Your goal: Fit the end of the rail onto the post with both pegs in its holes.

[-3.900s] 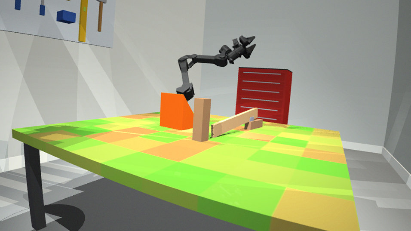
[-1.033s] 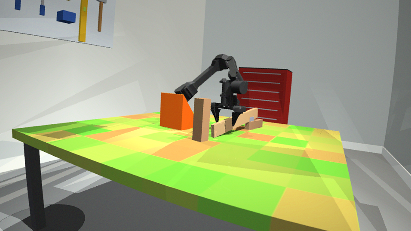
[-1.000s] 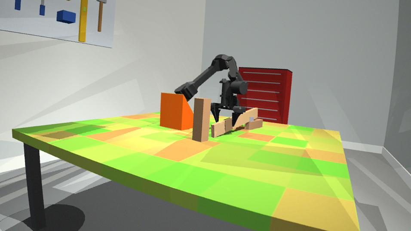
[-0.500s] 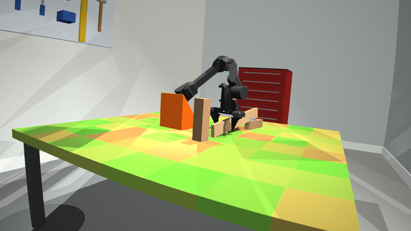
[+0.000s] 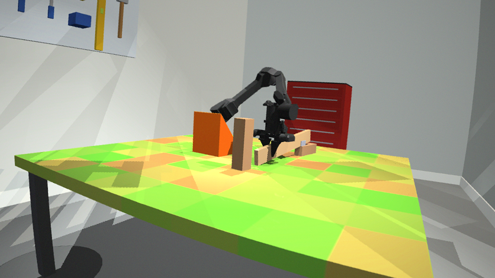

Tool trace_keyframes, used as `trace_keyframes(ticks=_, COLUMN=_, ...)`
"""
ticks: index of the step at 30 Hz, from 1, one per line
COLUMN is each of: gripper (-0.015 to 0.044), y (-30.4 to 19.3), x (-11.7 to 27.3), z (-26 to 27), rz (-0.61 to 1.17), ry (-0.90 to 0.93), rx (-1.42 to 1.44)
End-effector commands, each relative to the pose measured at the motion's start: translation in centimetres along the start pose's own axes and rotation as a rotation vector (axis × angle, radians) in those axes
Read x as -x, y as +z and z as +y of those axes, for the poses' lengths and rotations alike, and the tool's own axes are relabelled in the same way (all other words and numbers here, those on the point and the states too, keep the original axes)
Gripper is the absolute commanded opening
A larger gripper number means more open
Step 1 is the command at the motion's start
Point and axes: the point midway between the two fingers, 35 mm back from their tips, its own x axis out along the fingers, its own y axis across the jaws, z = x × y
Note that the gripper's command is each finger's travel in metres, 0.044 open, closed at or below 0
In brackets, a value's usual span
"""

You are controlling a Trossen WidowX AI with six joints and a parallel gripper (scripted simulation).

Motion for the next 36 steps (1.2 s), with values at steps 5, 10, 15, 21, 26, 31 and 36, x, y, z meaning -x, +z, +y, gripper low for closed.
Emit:
trace_keyframes(ticks=5, gripper=0.0026, y=0.05, x=-0.03, z=-0.02, rz=-0.006, ry=-0.002, rx=-0.003)
trace_keyframes(ticks=10, gripper=0.0, y=0.05, x=-0.03, z=-0.02, rz=-0.006, ry=-0.002, rx=-0.003)
trace_keyframes(ticks=15, gripper=0.0, y=0.05, x=-0.03, z=-0.02, rz=-0.006, ry=-0.002, rx=-0.003)
trace_keyframes(ticks=21, gripper=0.0, y=-0.02, x=0.17, z=-0.03, rz=-0.005, ry=-0.002, rx=-0.003)
trace_keyframes(ticks=26, gripper=0.0, y=-0.03, x=0.42, z=-0.05, rz=-0.005, ry=-0.002, rx=-0.003)
trace_keyframes(ticks=31, gripper=0.0, y=-0.03, x=0.67, z=-0.12, rz=-0.005, ry=-0.002, rx=-0.003)
trace_keyframes(ticks=36, gripper=0.0, y=-0.03, x=0.93, z=-0.2, rz=-0.005, ry=-0.002, rx=-0.003)
